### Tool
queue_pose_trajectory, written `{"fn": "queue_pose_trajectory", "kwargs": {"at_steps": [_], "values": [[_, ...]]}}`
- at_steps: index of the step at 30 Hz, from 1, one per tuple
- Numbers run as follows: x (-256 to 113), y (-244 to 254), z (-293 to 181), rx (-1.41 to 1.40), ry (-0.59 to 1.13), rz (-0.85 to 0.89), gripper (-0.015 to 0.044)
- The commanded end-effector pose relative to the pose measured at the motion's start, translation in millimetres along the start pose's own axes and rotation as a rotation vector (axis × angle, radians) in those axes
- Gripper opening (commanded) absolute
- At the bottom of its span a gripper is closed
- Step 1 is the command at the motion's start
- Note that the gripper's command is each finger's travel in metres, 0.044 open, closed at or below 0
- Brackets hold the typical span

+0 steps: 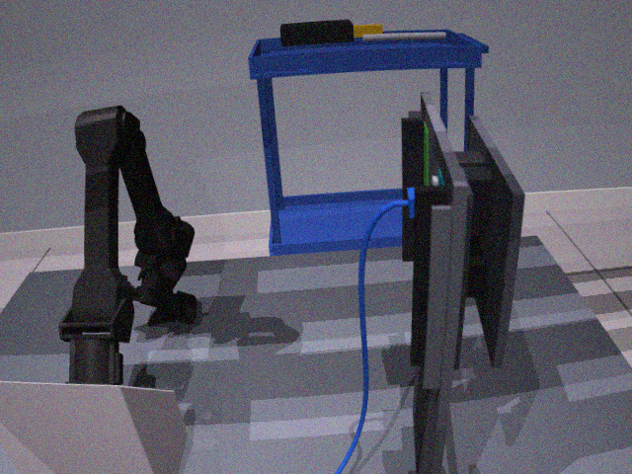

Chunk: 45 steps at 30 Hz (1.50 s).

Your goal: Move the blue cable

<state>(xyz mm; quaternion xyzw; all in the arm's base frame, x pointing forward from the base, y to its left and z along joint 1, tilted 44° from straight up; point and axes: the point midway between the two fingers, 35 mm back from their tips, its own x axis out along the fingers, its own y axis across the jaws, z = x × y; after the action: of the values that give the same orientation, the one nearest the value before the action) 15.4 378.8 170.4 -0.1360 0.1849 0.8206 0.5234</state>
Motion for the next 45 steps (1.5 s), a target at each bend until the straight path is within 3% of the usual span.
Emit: {"fn": "queue_pose_trajectory", "kwargs": {"at_steps": [1, 12, 23, 35, 45], "values": [[-43.7, -62.0, -5.3, -0.009, -0.048, -0.206, 0.0239], [-190.8, -170.7, -54.9, 0.032, -0.074, -0.717, 0.0239], [-357.5, -189.5, -130.2, 0.089, 0.003, -1.226, 0.0239], [-520.2, -103.1, -218.2, 0.148, 0.271, -1.777, 0.0239], [-594.1, 31.5, -273.9, 0.290, 0.622, -2.149, 0.0239]]}}
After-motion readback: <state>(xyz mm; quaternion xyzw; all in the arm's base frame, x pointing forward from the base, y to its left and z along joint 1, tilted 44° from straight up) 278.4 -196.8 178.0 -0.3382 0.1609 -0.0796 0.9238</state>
